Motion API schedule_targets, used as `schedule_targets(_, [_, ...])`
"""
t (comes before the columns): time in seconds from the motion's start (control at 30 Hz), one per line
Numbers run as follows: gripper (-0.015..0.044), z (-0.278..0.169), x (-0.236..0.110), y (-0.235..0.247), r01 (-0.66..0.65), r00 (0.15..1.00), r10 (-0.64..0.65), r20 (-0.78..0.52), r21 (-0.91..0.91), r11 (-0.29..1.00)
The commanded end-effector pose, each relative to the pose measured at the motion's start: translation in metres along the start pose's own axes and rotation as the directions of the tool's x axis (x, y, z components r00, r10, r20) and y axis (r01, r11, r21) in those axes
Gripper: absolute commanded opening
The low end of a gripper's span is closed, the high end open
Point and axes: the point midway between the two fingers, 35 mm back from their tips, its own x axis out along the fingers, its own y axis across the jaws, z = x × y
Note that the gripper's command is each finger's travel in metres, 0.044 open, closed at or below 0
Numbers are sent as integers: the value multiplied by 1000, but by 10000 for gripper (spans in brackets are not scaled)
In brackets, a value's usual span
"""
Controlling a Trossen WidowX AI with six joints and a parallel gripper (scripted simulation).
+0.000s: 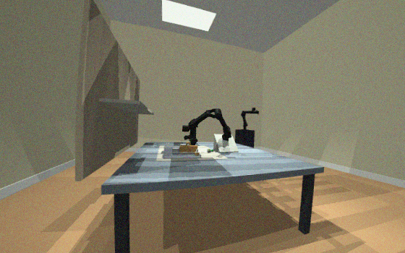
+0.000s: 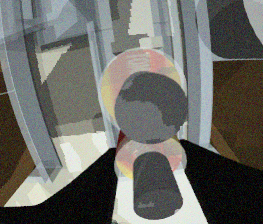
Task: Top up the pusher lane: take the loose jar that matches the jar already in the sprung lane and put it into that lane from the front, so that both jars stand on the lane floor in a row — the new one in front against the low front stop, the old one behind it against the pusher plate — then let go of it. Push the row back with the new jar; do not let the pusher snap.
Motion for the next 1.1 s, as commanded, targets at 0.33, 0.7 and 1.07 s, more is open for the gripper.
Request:
schedule_targets(0.33, [0,0,0,2,-6,1000,6,8,-7,1000])
schedule_targets(0.7, [0,-2,0,2,-6,1000,6,8,-7,1000])
schedule_targets(1.07, [0,-4,0,2,-6,1000,6,8,-7,1000])
